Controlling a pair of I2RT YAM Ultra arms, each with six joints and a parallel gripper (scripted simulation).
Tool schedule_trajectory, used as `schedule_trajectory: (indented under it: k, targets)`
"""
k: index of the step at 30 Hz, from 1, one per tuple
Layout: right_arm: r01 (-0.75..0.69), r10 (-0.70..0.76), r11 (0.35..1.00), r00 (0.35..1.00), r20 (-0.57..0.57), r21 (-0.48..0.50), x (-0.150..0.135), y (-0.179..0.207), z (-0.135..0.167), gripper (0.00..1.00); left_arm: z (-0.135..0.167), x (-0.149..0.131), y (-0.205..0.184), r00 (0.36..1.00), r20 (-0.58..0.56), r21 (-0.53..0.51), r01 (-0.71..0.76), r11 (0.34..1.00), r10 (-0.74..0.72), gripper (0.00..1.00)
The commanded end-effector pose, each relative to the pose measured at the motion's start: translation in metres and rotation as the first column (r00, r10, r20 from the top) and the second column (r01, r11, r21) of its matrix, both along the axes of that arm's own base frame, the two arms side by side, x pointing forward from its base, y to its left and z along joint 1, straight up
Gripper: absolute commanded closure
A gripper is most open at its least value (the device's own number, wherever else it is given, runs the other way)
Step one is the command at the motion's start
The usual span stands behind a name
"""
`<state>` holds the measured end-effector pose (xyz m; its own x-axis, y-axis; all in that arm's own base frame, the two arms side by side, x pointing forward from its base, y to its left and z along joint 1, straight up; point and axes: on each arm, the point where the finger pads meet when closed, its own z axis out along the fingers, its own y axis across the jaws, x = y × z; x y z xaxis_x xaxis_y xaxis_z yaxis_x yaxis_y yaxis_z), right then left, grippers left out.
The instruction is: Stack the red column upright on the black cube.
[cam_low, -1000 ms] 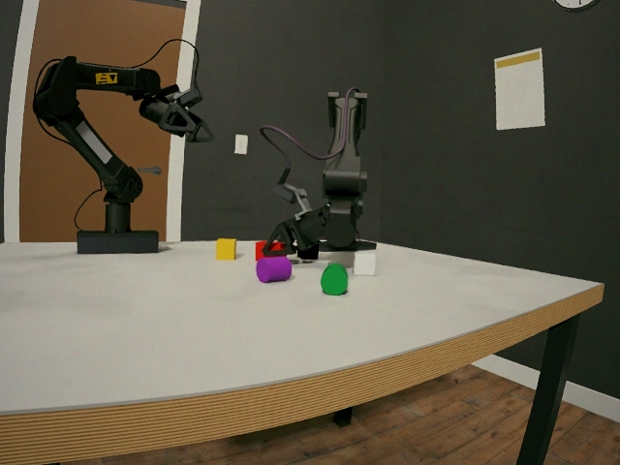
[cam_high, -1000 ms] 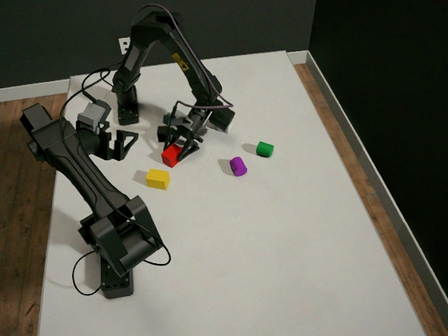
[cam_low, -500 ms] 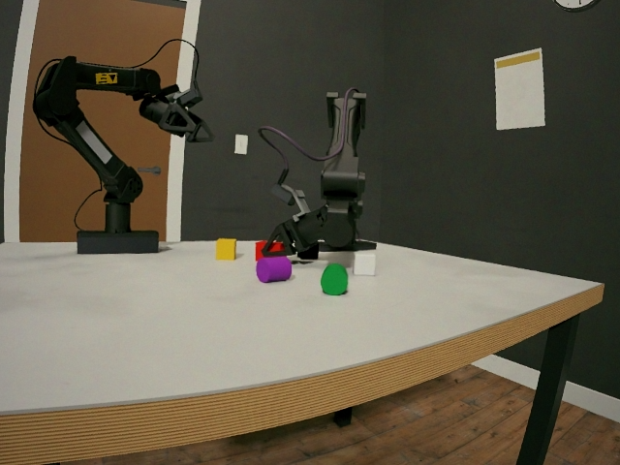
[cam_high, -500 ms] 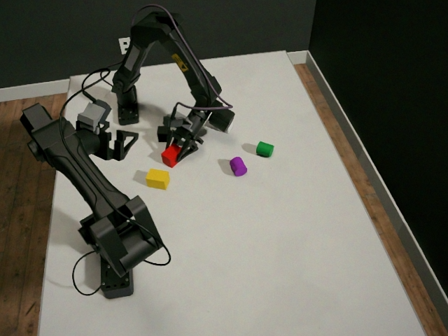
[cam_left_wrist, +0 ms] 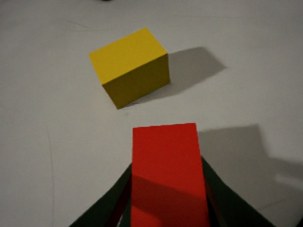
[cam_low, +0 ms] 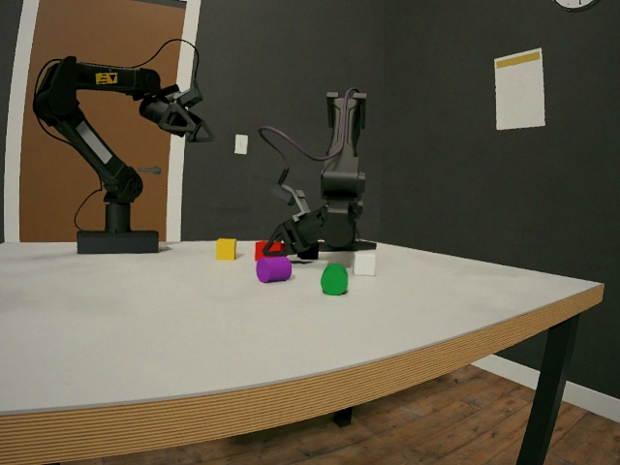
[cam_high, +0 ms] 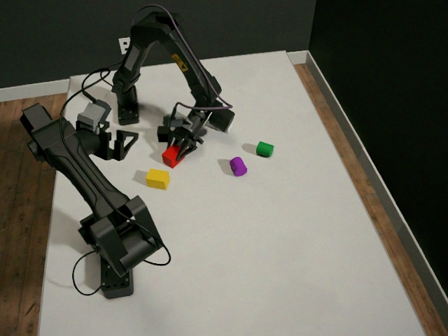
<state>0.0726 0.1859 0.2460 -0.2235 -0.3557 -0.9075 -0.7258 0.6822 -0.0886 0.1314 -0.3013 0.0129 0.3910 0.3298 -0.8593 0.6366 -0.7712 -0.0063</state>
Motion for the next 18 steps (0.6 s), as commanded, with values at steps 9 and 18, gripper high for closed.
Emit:
schedule_trajectory:
  k: [9, 18]
  targets:
    - [0.012, -0.012, 1.000, 1.000, 0.014, 0.020, 0.002, 0.000, 0.008, 0.00, 0.027, 0.003, -0.003, 1.000, 0.009, -0.029, -0.005, 1.000, 0.005, 0.65]
    - [0.008, -0.008, 1.000, 1.000, 0.007, 0.029, 0.001, 0.001, 0.012, 0.00, 0.059, -0.008, 0.006, 0.998, -0.059, 0.027, -0.004, 1.000, 0.006, 0.65]
